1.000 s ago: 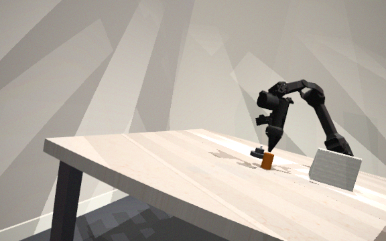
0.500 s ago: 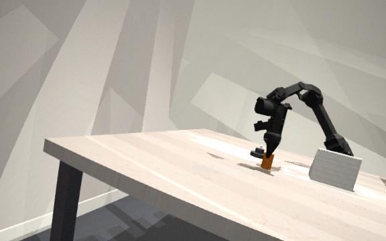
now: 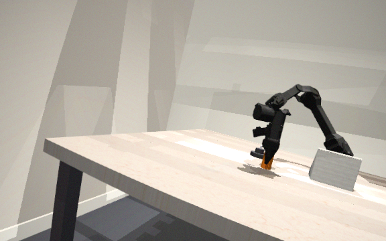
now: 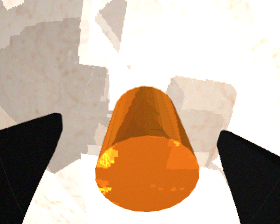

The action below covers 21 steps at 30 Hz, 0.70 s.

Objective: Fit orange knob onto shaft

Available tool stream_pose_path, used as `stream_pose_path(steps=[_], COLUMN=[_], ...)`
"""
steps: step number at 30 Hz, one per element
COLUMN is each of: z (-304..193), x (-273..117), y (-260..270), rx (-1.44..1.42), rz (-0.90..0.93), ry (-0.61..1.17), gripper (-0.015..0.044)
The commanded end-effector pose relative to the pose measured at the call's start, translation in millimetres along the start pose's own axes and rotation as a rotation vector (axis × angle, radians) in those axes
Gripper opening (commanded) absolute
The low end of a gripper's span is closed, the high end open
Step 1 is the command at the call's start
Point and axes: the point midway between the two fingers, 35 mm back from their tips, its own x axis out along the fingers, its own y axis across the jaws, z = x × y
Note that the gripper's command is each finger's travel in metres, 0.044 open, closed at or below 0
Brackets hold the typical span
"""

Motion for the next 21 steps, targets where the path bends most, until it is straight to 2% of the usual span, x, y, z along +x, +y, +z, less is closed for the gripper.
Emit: stream_pose_path(steps=[1,8,18,21], z=[-1.8,-2.6,-2.6,-2.6], x=[7.2,15.7,15.7,15.7], y=[-1.3,-1.9,-1.9,-1.9], rx=[-0.009,-0.009,-0.009,-0.009], rz=[-0.008,-0.009,-0.009,-0.009], ry=[0.001,0.001,0.001,0.001], gripper=[0.044,0.044,0.0177,0.0157])
